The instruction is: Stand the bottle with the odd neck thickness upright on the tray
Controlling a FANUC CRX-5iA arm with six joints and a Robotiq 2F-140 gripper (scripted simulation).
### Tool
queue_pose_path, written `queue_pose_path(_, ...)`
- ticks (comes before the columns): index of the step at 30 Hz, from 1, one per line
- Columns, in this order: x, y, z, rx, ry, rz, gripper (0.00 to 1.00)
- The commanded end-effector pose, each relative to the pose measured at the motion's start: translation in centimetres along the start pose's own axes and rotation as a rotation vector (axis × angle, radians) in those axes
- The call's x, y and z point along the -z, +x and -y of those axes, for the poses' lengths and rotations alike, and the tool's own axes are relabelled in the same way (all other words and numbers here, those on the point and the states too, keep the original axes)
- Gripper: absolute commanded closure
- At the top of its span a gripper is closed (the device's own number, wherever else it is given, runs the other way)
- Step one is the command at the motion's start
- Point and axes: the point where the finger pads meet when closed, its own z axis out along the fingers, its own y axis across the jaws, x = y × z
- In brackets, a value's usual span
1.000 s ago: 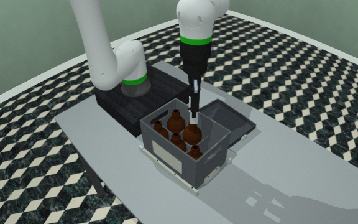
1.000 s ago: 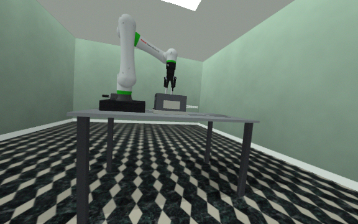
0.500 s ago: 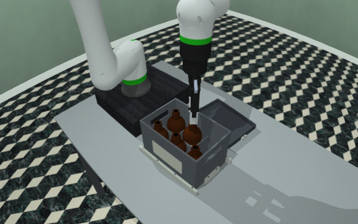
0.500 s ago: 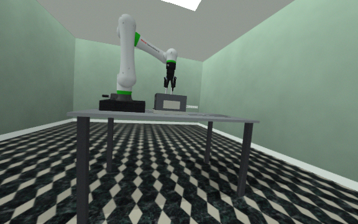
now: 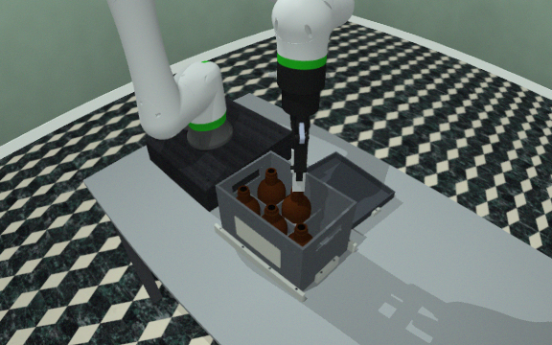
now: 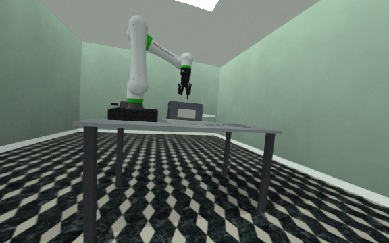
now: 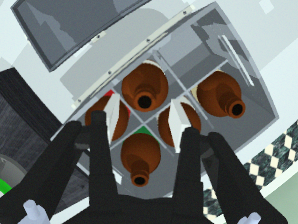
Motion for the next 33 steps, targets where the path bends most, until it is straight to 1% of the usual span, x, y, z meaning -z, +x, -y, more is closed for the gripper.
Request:
queue_pose_path(1, 0.07, 0.03, -0.04, 0.0, -0.001, -0.001, 0.56)
queue_pose_path(21, 0.03, 0.03, -0.04, 0.0, -0.001, -0.001, 0.56)
queue_pose_path(33, -0.44, 0.03, -0.04, 0.0, -0.001, -0.001, 0.56)
